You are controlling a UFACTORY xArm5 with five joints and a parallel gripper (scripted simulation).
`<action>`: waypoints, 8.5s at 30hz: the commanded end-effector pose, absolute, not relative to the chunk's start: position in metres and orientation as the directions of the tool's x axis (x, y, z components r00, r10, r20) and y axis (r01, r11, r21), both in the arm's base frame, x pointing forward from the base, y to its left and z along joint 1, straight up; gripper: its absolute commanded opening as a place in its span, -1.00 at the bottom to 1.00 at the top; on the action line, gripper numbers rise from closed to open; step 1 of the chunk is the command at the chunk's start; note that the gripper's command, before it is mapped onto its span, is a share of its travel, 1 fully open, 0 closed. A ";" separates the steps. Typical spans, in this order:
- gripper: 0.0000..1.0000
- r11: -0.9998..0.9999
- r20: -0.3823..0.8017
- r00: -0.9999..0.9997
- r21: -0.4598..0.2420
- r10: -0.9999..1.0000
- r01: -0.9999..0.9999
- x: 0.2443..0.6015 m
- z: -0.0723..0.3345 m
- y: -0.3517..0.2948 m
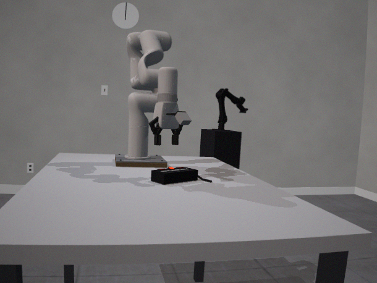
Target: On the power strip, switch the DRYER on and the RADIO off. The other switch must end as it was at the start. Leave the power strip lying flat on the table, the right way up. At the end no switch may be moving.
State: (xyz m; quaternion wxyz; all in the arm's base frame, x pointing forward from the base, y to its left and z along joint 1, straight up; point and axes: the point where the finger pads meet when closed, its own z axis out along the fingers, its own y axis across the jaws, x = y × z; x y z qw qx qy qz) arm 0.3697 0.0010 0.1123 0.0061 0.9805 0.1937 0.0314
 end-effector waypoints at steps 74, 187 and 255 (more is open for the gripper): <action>1.00 -0.939 0.651 0.678 0.200 0.340 0.279 0.385 0.117 0.026; -1.00 0.324 0.000 -0.324 -0.001 0.946 0.946 0.395 0.090 0.060; -1.00 0.324 0.000 -0.324 -0.001 0.946 0.946 0.395 0.054 0.059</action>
